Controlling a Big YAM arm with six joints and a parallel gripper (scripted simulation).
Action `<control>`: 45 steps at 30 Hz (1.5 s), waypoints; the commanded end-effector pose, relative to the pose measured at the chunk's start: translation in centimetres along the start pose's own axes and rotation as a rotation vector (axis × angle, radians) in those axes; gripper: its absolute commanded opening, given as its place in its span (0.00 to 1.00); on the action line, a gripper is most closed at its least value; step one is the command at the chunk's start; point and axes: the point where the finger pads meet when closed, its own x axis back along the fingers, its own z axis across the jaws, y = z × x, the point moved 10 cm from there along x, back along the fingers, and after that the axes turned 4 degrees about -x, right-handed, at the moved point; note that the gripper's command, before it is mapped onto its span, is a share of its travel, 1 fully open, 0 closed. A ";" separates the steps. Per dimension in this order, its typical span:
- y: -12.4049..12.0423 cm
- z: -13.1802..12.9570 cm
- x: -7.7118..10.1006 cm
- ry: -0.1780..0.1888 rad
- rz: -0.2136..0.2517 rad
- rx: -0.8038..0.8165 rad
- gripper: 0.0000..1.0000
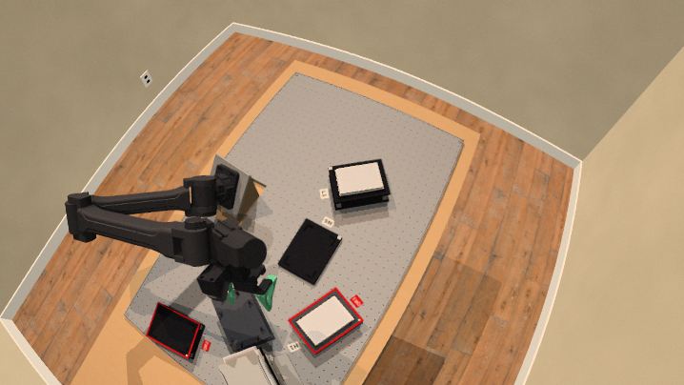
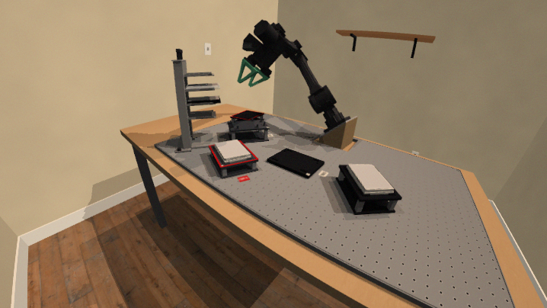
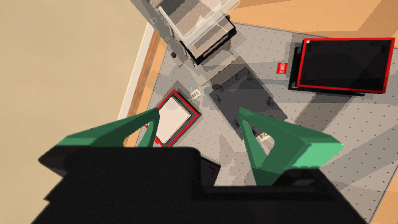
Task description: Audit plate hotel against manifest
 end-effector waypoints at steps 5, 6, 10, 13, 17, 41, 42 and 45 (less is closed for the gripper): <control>0.4 -2.5 0.5 0.088 -0.070 0.201 1.00; 0.4 -3.0 0.4 0.095 -0.081 0.216 1.00; 0.6 -4.9 0.3 0.132 -0.125 0.283 1.00; 0.6 -6.3 0.4 0.166 -0.158 0.334 1.00; 0.7 -7.2 0.4 0.189 -0.181 0.369 1.00; 4.6 -11.3 3.5 0.332 -0.303 0.541 1.00; 4.5 -11.3 3.6 0.331 -0.301 0.545 1.00; 2.4 -11.1 3.0 0.324 -0.287 0.589 1.00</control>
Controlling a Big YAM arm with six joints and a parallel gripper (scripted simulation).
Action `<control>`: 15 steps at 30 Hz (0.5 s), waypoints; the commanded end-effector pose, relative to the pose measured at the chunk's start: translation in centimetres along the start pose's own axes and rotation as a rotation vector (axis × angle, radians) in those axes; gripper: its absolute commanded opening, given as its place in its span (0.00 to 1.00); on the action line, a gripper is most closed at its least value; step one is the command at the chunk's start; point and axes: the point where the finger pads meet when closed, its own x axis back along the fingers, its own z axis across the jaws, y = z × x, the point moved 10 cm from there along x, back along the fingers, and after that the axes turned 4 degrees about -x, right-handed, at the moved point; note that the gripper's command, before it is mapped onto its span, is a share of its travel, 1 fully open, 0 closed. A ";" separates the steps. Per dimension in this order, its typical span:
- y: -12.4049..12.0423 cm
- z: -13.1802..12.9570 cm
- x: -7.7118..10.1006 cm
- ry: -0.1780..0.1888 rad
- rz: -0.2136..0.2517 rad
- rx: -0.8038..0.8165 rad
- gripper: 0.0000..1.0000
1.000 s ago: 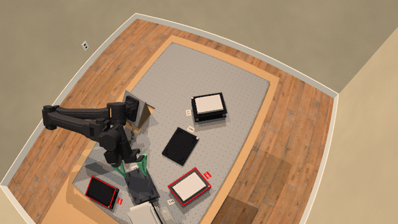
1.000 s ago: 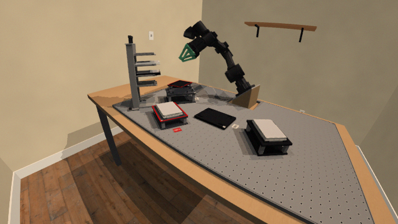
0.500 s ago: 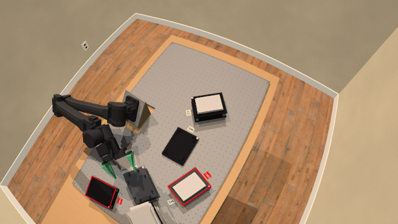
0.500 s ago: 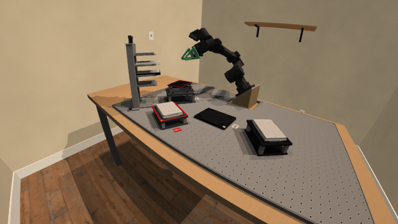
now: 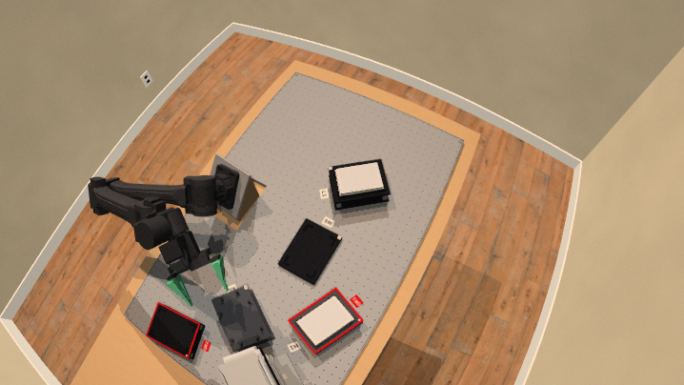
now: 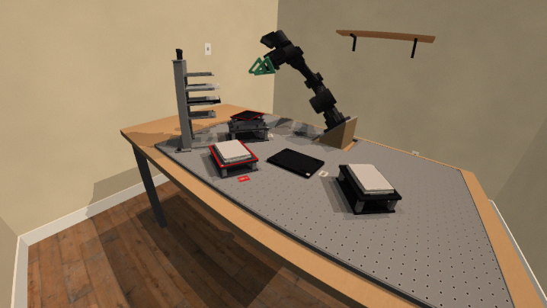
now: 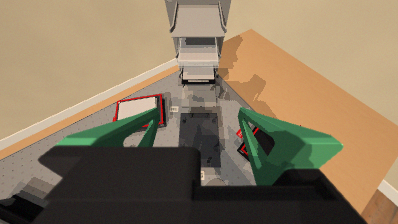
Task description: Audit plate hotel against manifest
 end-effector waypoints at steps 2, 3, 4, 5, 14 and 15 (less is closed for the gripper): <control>1.1 -0.7 0.1 -0.005 -0.011 -0.026 1.00; 1.1 -0.7 0.1 -0.005 -0.011 -0.026 1.00; 1.1 -0.7 0.1 -0.005 -0.011 -0.026 1.00; 1.1 -0.7 0.1 -0.005 -0.011 -0.026 1.00; 1.1 -0.7 0.1 -0.005 -0.011 -0.026 1.00; 1.1 -0.7 0.1 -0.005 -0.011 -0.026 1.00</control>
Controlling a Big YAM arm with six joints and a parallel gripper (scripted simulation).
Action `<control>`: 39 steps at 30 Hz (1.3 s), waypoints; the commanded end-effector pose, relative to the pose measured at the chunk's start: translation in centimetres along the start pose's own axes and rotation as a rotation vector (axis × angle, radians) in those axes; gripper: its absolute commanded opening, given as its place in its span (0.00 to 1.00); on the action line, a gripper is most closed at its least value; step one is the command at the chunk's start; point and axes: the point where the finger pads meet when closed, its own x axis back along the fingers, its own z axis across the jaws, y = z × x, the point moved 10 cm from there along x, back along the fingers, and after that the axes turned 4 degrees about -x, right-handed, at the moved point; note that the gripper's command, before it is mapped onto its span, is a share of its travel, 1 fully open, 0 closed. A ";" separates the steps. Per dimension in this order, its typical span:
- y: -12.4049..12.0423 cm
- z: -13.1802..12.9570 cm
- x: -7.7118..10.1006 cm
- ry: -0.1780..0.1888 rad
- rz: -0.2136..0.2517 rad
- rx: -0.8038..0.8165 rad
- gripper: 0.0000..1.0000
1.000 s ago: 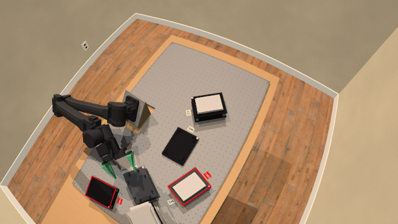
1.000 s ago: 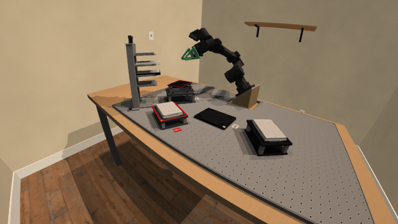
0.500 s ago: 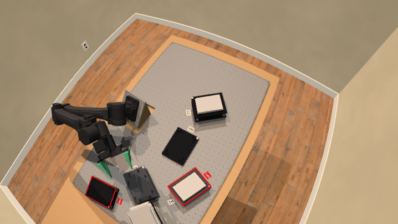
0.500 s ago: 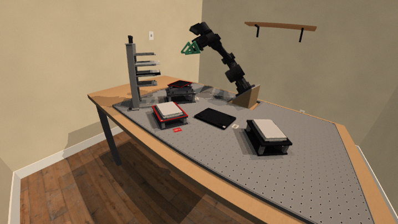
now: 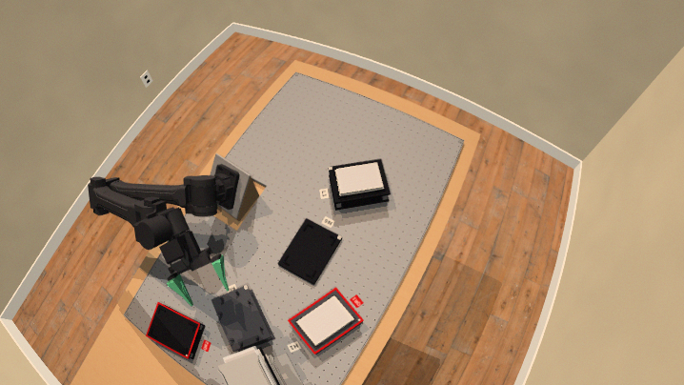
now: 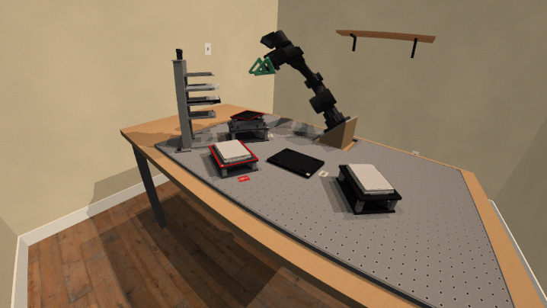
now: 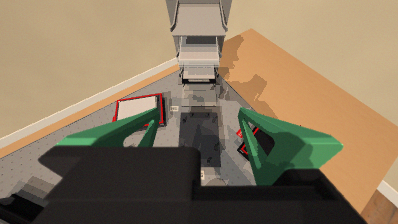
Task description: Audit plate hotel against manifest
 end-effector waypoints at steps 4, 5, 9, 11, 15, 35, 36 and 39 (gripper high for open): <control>1.2 -0.8 0.1 -0.005 -0.013 -0.031 1.00; 1.2 -0.8 0.1 -0.005 -0.013 -0.031 1.00; 0.0 -0.6 -0.1 -0.013 -0.010 -0.027 1.00; -0.6 -0.6 -0.5 -0.013 -0.011 -0.021 1.00; -1.7 -0.7 -1.1 -0.015 -0.013 -0.021 1.00; -1.3 -1.8 -3.6 -0.028 -0.036 -0.040 1.00; -1.4 -1.7 -3.7 -0.026 -0.033 -0.036 1.00; -1.9 -1.3 -4.0 -0.022 -0.025 -0.026 1.00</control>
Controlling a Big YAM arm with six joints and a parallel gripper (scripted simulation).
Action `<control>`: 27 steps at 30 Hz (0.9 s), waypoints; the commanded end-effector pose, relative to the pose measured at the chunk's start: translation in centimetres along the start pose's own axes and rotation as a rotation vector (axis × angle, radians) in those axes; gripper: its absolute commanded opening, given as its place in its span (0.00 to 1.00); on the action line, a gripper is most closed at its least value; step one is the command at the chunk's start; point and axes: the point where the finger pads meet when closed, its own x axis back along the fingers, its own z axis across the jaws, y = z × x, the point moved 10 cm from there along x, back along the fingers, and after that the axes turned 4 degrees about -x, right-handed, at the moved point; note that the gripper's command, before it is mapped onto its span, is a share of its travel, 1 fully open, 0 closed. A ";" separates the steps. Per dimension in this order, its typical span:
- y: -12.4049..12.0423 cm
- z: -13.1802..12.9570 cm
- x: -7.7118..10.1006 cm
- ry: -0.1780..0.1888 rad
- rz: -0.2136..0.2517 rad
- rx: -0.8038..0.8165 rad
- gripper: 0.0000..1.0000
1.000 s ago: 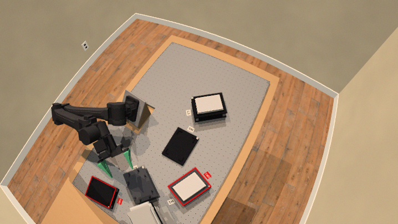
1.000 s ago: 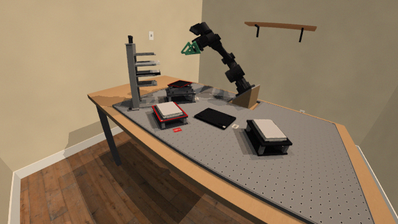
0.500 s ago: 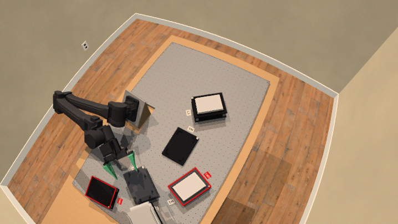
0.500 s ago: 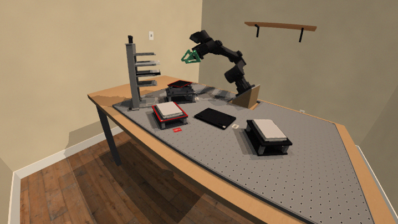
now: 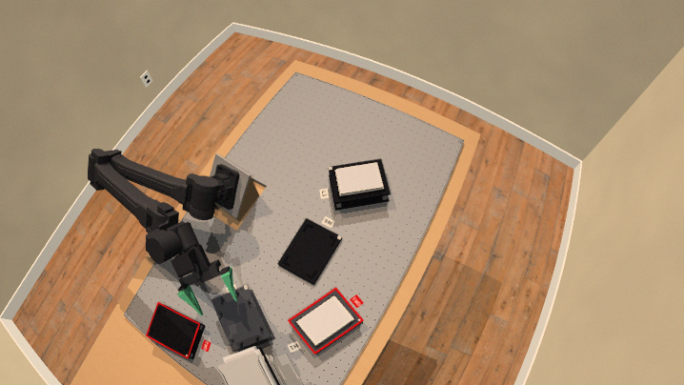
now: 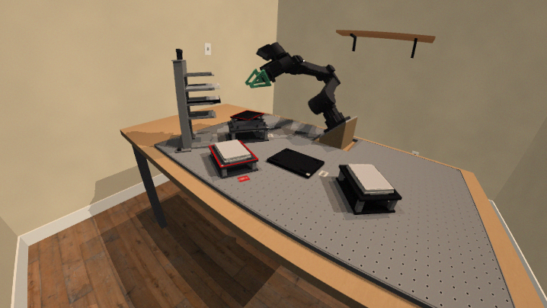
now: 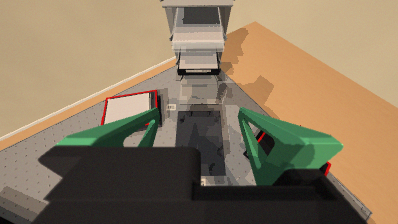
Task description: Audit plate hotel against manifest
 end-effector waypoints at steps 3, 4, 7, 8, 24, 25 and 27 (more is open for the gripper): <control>2.5 -1.5 -0.5 -0.028 -0.031 -0.033 1.00; 2.6 -1.5 -0.6 -0.029 -0.031 -0.032 1.00; 1.7 -0.7 -1.1 -0.020 -0.016 -0.013 1.00; 2.0 -0.9 -1.2 -0.022 -0.019 -0.016 1.00; 3.6 -1.2 -2.8 -0.029 -0.032 -0.028 1.00; 3.0 -0.8 -3.0 -0.024 -0.022 -0.018 1.00; 3.6 -1.1 -3.2 -0.027 -0.029 -0.023 1.00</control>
